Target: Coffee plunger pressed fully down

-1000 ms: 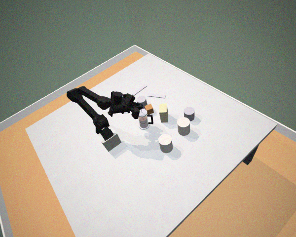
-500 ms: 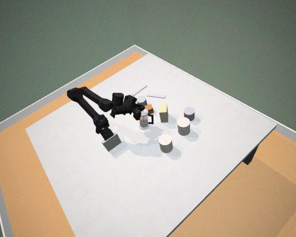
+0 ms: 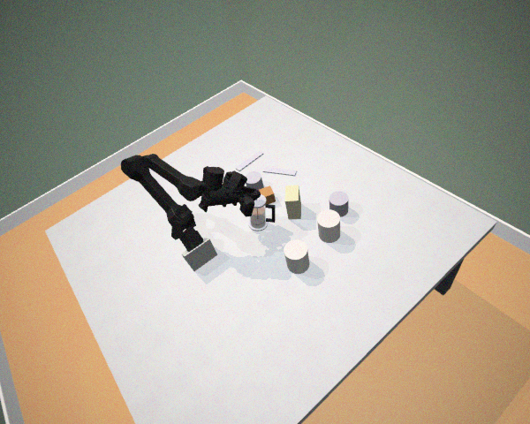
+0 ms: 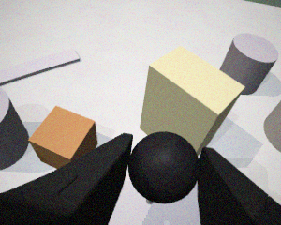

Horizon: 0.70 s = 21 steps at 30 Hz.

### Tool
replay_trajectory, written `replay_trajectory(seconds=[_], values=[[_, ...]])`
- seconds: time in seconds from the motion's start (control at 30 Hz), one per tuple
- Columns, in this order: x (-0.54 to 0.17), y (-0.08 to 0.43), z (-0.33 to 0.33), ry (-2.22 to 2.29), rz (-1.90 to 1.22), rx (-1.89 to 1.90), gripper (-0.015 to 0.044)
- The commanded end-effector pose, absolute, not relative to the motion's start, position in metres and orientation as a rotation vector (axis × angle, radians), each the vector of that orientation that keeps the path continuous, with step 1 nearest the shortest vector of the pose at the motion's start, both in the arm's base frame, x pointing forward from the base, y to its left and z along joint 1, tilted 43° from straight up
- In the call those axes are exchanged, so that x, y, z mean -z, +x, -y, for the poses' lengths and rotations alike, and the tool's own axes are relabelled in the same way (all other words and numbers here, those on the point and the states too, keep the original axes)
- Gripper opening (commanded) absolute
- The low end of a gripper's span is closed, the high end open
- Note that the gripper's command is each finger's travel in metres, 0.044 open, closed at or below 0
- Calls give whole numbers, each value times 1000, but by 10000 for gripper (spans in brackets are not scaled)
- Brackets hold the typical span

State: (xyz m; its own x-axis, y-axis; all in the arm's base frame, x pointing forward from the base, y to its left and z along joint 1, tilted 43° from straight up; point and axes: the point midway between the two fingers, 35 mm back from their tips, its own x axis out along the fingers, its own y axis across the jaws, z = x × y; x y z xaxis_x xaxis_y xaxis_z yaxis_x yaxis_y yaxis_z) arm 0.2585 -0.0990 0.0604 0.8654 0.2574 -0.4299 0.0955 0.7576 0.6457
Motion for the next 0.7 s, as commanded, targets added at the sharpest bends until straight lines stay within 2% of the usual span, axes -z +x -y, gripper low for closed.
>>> replay_trajectory(seconds=[0.0,0.67], values=[[-54,258,94,740,-549,-101,113],[-53,260,95,740,-549,-101,113]])
